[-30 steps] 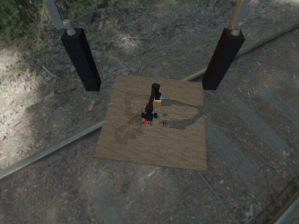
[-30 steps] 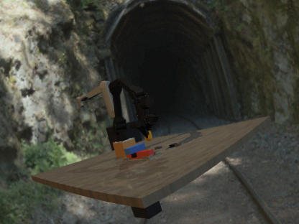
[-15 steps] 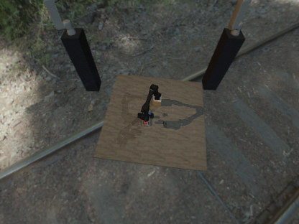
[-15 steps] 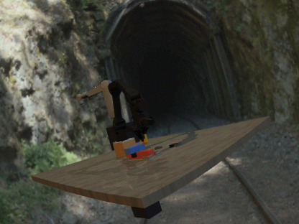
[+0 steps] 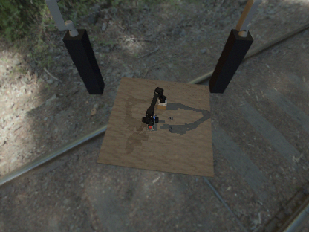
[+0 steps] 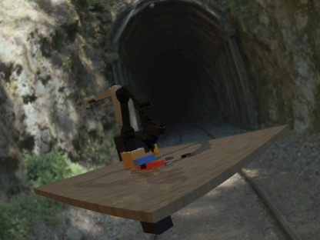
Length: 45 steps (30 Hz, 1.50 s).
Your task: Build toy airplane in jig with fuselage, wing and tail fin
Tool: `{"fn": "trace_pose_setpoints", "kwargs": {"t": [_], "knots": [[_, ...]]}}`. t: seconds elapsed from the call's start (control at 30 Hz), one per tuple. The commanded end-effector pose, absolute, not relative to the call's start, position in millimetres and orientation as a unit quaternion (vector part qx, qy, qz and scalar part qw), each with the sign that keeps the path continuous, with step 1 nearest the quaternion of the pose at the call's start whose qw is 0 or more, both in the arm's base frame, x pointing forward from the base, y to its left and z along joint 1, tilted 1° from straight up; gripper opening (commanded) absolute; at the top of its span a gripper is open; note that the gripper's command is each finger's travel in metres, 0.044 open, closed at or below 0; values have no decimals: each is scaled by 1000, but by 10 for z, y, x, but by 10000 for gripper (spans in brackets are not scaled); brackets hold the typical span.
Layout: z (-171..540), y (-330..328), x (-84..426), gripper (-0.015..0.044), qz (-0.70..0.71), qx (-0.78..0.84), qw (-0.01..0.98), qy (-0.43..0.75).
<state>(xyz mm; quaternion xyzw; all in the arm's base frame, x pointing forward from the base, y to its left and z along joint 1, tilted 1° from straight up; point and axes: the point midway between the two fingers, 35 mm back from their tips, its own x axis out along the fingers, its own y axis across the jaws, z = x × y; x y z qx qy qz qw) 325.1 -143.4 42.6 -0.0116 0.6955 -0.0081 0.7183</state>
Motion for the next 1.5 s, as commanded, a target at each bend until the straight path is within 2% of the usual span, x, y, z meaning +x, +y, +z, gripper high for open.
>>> {"fn": "trace_pose_setpoints", "kwargs": {"t": [0.0, 1.47], "knots": [[427, -1435, 3262, 65, -7, -13, 720, 694], [29, -1447, 3290, 65, -7, -13, 720, 694]]}}
